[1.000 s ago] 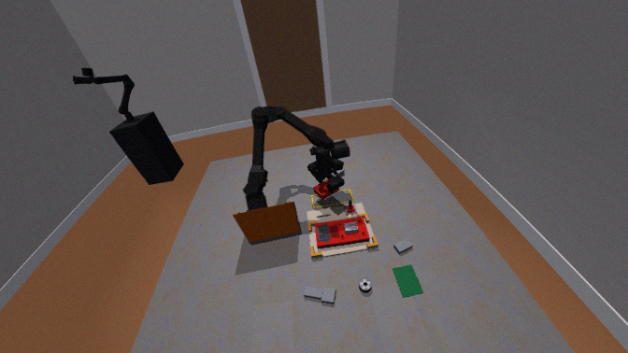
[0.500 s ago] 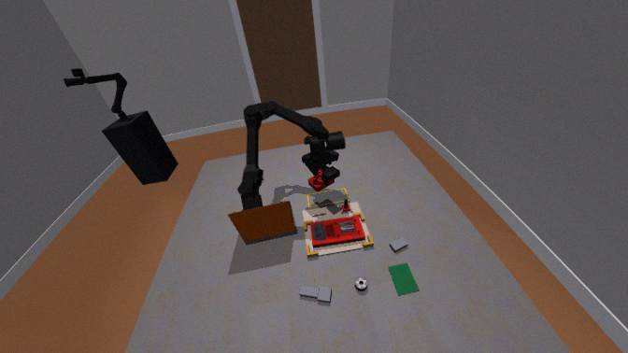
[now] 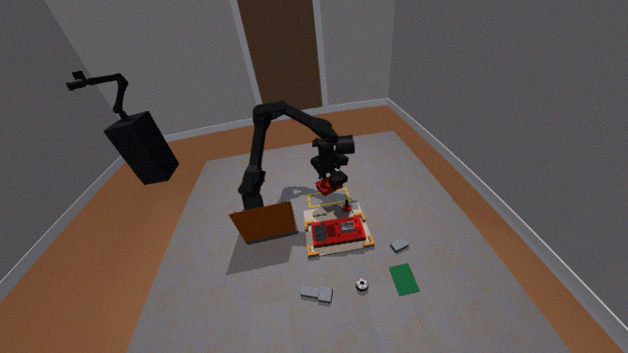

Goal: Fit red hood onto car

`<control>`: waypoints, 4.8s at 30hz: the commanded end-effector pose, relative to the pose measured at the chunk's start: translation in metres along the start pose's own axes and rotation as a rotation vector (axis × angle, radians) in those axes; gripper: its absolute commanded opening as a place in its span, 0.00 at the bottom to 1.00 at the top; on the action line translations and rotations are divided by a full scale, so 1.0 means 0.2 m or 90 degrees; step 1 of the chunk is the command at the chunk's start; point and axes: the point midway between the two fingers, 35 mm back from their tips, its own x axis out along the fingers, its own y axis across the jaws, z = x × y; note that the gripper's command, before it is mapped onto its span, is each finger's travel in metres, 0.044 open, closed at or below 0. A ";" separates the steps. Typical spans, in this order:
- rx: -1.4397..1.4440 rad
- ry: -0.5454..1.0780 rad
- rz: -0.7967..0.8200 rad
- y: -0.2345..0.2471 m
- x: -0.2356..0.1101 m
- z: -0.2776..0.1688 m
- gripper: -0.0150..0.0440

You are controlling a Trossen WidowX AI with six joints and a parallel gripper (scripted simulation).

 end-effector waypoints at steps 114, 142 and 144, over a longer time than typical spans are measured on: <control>0.263 0.003 0.001 -0.85 0.32 -0.15 0.25; 0.263 0.001 0.000 -0.86 0.29 -0.15 0.25; 0.263 0.001 0.000 -0.86 0.29 -0.15 0.25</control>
